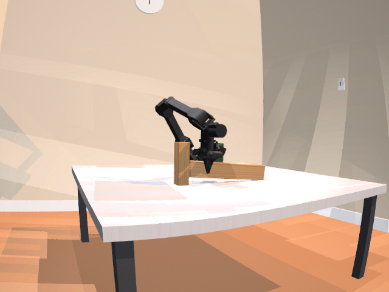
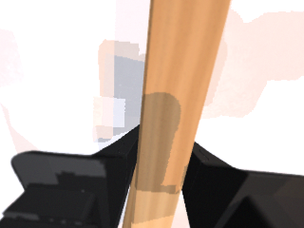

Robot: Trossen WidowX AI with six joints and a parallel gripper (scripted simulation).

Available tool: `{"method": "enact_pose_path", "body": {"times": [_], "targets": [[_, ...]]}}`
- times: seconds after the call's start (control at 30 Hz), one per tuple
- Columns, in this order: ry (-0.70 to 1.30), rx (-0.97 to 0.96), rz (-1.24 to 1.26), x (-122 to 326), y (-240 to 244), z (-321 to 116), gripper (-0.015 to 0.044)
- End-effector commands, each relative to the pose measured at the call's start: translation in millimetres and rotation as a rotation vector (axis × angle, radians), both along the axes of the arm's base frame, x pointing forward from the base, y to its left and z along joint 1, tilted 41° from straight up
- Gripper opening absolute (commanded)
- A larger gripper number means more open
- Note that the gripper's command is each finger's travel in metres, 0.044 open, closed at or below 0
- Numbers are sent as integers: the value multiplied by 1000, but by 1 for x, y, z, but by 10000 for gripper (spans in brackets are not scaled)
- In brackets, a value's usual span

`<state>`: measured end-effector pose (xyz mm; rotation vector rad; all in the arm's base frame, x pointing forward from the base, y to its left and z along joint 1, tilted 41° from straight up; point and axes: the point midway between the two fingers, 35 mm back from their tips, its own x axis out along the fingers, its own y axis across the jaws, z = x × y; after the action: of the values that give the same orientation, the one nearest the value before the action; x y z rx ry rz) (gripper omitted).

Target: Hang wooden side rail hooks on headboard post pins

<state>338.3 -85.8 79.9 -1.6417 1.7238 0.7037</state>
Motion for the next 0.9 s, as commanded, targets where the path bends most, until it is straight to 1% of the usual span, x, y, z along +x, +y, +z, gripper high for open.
{"method": "enact_pose_path", "body": {"times": [0.0,0.87], "targets": [[-1,-6,2,0,-1,0,0],[-1,-6,2,0,-4,-3,0]]}}
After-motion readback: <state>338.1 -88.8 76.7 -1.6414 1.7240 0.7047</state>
